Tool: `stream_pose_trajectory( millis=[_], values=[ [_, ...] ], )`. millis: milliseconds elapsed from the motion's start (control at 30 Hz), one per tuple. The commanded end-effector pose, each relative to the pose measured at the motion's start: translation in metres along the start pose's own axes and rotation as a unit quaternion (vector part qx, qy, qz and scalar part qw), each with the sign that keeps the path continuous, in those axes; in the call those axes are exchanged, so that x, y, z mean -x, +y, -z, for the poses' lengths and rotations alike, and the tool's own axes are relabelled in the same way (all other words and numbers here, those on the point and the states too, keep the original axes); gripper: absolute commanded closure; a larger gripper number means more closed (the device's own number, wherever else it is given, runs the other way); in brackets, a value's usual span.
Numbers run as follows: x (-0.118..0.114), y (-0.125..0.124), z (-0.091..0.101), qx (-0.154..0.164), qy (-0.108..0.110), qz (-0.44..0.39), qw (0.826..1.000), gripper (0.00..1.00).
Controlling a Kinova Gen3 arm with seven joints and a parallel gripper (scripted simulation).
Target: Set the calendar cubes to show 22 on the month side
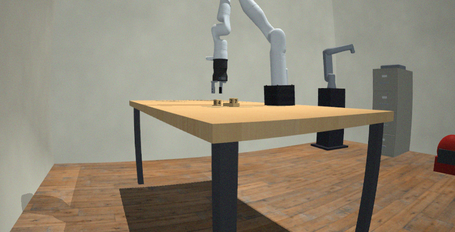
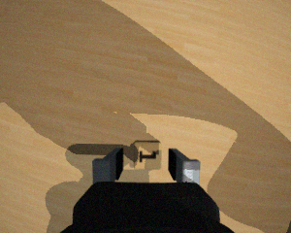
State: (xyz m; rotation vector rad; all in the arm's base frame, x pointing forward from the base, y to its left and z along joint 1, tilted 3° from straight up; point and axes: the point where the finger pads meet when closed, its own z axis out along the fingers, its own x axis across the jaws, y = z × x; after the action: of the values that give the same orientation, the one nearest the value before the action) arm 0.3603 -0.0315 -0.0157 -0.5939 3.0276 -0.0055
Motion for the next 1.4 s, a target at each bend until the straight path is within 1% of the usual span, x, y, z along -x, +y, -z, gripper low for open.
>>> stream_pose_trajectory(
  millis=[0, 200, 267, 300, 367, 600, 1367],
  values=[
    [-0.002, 0.005, -0.008, 0.003, 0.002, 0.002, 1.0, 0.1],
    [-0.002, 0.005, -0.015, 0.003, 0.002, 0.002, 1.0, 0.1],
    [-0.002, 0.005, -0.015, 0.003, 0.002, 0.002, 1.0, 0.1],
    [-0.004, 0.004, -0.016, 0.002, 0.006, 0.002, 1.0, 0.1],
    [-0.001, 0.006, -0.018, 0.004, 0.001, 0.002, 1.0, 0.1],
    [-0.004, 0.003, -0.023, 0.002, 0.005, 0.001, 1.0, 0.1],
    [-0.005, 0.002, -0.025, 0.001, 0.007, 0.001, 1.0, 0.1]
  ],
)
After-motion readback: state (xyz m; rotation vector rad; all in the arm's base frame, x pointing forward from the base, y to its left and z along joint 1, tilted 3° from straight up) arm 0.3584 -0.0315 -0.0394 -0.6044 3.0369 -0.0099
